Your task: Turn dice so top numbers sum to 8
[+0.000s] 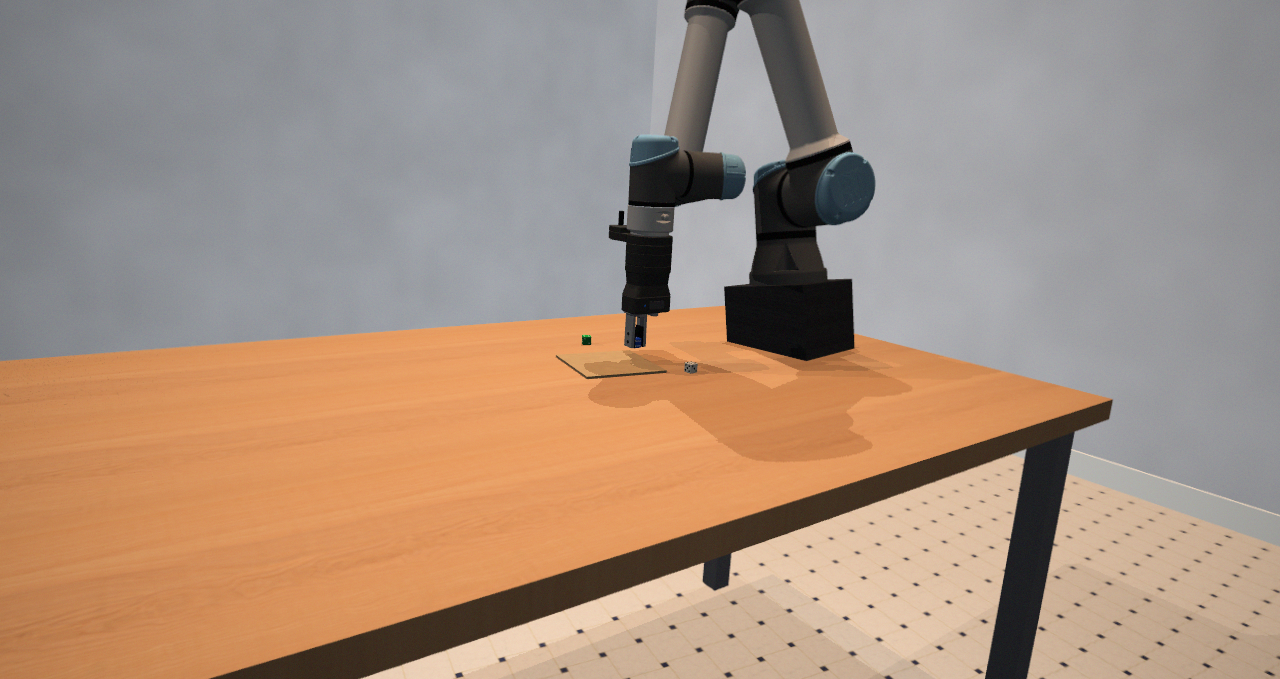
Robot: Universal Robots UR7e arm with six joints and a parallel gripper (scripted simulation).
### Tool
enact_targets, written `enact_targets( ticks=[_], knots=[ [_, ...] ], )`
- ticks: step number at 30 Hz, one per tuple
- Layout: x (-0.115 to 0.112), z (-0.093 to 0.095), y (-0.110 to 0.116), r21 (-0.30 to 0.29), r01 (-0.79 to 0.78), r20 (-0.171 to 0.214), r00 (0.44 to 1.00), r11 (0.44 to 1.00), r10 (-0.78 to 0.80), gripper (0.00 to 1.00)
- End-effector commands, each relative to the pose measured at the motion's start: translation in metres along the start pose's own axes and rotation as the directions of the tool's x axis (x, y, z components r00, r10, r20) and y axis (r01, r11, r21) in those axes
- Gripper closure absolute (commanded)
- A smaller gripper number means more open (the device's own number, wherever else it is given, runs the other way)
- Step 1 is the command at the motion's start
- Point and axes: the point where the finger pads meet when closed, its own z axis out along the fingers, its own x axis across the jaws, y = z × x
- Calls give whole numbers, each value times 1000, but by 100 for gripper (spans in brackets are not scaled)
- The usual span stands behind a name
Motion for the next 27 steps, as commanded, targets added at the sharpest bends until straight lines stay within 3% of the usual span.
enact_targets(
  ticks=[1, 27],
  knots=[
    [-1, 12, 0, 1, 0, 4, 1000, 1000, 0, 66],
    [-1, 17, 0, 1, 0, 4, 1000, 1000, 0, 66]
  ],
)
